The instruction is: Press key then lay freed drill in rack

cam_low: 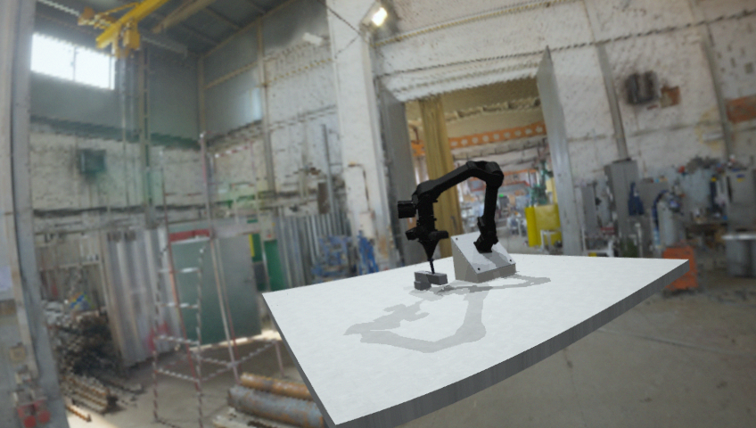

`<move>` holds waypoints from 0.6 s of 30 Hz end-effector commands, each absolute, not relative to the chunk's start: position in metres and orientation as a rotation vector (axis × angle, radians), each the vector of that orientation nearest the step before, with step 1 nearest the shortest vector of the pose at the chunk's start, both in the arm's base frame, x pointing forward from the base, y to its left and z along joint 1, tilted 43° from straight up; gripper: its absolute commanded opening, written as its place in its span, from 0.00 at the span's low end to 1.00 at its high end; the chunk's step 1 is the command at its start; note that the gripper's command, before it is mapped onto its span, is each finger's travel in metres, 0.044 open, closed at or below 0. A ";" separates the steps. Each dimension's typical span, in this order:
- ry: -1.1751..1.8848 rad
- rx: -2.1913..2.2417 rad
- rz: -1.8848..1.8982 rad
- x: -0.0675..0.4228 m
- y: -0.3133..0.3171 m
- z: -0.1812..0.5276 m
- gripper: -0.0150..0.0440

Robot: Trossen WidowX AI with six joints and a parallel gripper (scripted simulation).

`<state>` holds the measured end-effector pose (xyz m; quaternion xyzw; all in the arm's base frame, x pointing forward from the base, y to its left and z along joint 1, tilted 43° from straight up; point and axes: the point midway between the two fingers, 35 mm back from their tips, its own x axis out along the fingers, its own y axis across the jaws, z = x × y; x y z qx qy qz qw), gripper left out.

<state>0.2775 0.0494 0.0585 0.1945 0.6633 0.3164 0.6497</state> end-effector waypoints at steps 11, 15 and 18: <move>1.534 0.446 0.732 0.269 0.059 0.049 0.25; 1.534 0.446 0.732 0.268 0.060 0.048 0.25; 1.534 0.446 0.733 0.268 0.061 0.047 0.25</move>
